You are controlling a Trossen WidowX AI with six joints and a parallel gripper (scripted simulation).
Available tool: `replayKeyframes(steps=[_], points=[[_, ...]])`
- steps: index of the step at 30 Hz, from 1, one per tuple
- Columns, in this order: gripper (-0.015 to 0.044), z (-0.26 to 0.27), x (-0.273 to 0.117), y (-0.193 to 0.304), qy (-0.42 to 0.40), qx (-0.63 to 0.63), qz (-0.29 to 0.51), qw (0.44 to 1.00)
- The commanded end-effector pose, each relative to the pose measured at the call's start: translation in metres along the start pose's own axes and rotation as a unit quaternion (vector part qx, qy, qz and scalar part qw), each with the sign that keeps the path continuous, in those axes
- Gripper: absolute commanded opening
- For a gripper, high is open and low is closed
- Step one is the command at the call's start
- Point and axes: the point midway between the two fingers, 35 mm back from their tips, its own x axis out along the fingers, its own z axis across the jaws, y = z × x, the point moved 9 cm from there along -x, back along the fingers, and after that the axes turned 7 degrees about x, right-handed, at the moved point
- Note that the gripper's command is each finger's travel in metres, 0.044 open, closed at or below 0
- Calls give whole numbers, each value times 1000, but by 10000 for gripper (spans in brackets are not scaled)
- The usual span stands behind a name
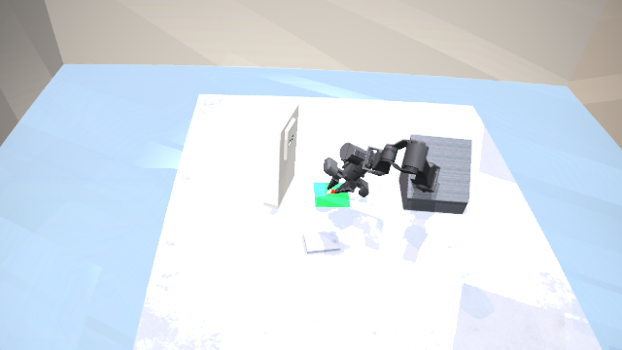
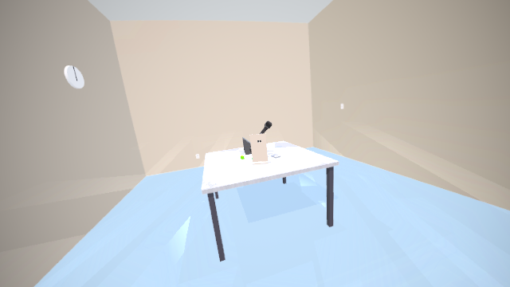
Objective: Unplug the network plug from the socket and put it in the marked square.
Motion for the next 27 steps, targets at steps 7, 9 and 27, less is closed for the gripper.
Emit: replayKeyframes(steps=[7,9,27], points=[[156,1,-4,0,0,0,-1,1000],[156,1,-6,0,0,0,-1,1000],[156,1,-22,-1,0,1,-2,1000]])
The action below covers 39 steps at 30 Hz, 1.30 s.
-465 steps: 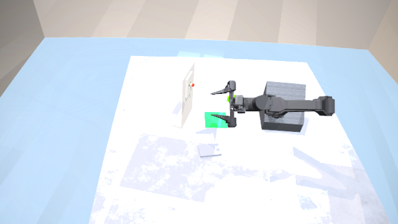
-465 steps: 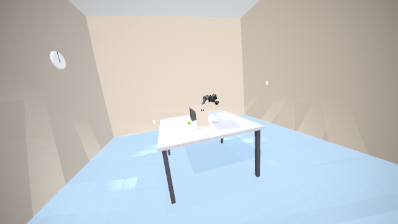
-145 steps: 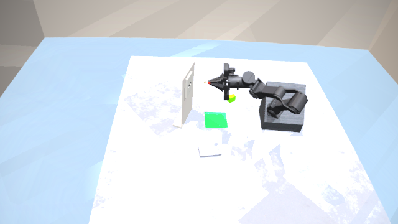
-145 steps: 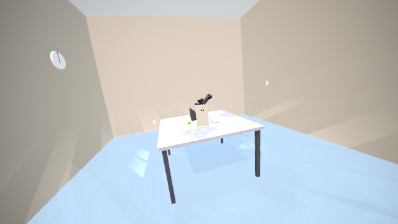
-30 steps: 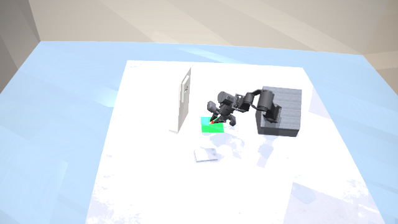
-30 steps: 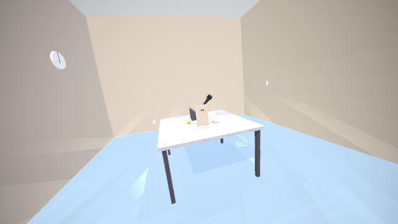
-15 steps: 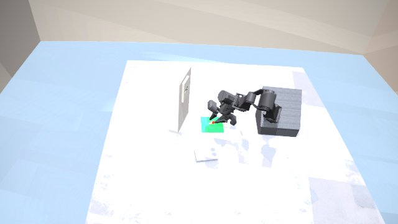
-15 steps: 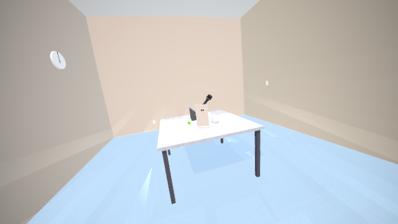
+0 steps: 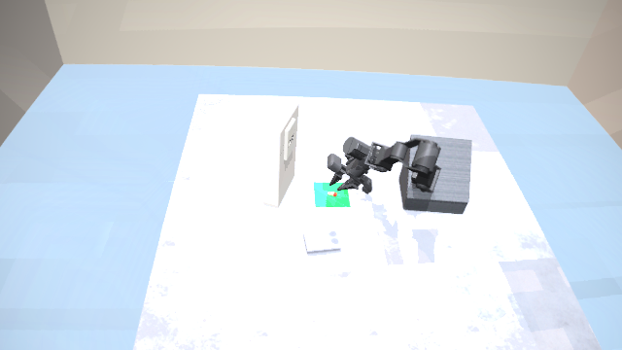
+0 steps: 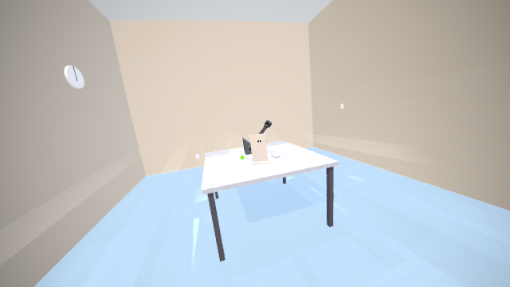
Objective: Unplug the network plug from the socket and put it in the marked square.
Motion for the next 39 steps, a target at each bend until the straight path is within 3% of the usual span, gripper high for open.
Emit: replayKeyframes(steps=[1,39], points=[[156,-1,-4,0,1,-1,1,1000],[156,23,-33,-2,4,-2,-4,1000]])
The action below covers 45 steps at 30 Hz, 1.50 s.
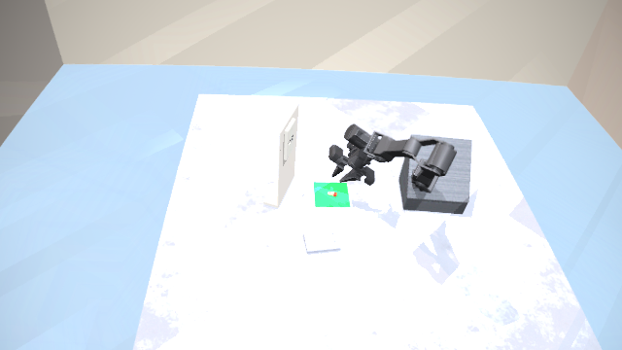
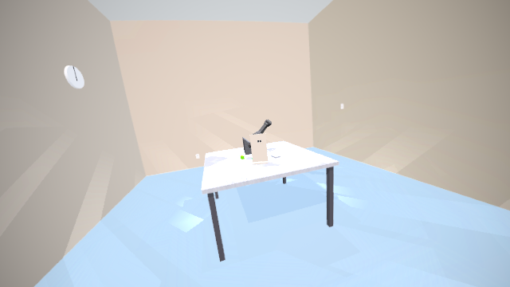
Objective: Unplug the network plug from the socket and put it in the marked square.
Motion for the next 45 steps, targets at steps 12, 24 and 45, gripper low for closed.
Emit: replayKeyframes(steps=[12,24,45], points=[[156,11,-15,1,-2,-4,2,1000],[156,17,-28,3,-3,-4,3,1000],[156,24,-47,5,-2,1,3,1000]])
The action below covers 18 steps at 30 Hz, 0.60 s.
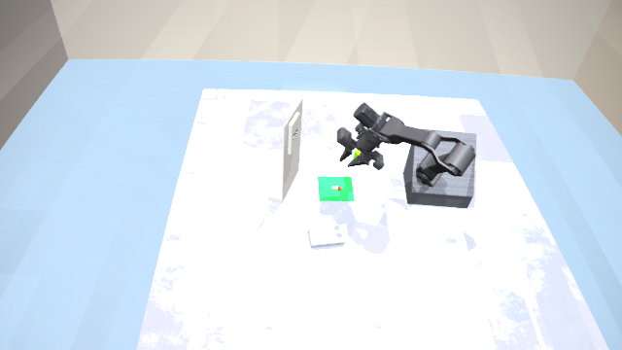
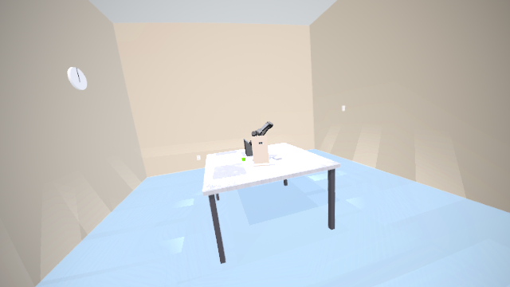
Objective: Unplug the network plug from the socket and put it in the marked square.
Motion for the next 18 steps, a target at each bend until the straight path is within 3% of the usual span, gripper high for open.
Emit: replayKeyframes(steps=[1,18], points=[[156,5,-4,0,1,-1,-1,1000],[156,38,-44,1,1,-3,-3,1000]])
